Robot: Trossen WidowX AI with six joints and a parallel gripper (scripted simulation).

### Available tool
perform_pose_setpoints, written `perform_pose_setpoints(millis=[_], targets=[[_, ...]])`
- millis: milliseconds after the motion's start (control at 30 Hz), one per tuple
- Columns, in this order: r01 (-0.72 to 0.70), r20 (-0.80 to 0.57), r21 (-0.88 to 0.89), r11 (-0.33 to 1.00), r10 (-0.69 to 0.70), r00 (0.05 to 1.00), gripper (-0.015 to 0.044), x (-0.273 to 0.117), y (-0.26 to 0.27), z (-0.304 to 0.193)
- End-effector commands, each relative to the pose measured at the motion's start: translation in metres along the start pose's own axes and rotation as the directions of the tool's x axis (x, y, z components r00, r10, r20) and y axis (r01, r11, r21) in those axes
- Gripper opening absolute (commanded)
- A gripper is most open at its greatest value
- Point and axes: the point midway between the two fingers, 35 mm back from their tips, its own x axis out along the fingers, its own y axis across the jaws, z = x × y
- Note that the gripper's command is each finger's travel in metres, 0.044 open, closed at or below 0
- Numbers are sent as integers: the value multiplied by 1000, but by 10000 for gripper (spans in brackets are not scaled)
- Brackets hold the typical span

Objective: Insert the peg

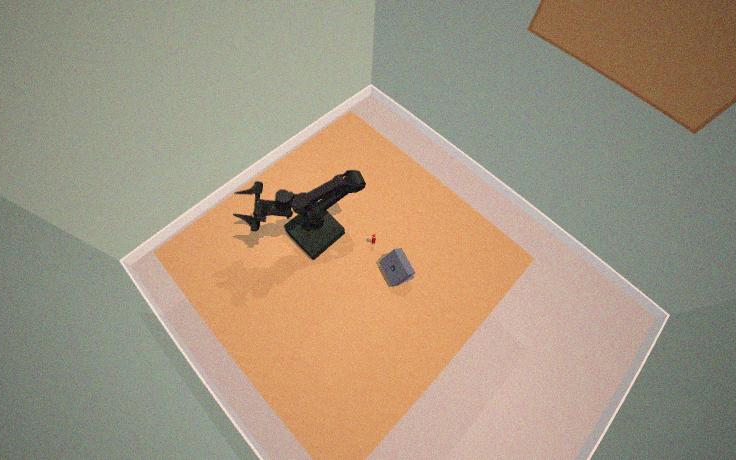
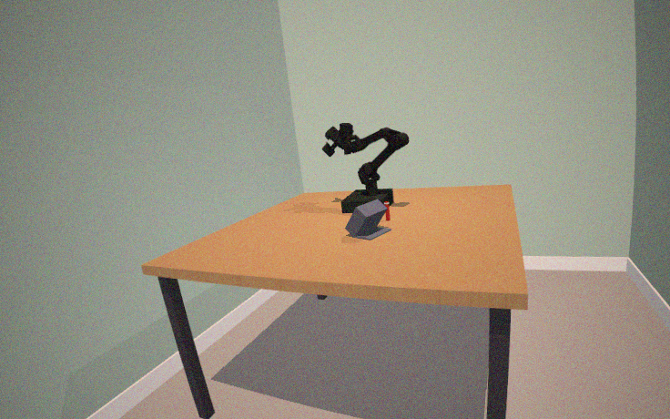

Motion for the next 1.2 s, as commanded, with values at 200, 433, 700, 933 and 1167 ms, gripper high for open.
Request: perform_pose_setpoints(millis=[200, 433, 700, 933, 1167], targets=[[-90, 17, 36, 995, 90, 996, 440, -1, 21, 9], [-205, 39, 77, 976, 202, 979, 440, -5, 47, 21], [-332, 63, 115, 936, 327, 943, 440, -14, 76, 35], [-438, 82, 141, 888, 431, 899, 440, -25, 101, 47], [-538, 98, 162, 827, 529, 843, 440, -39, 125, 59]])
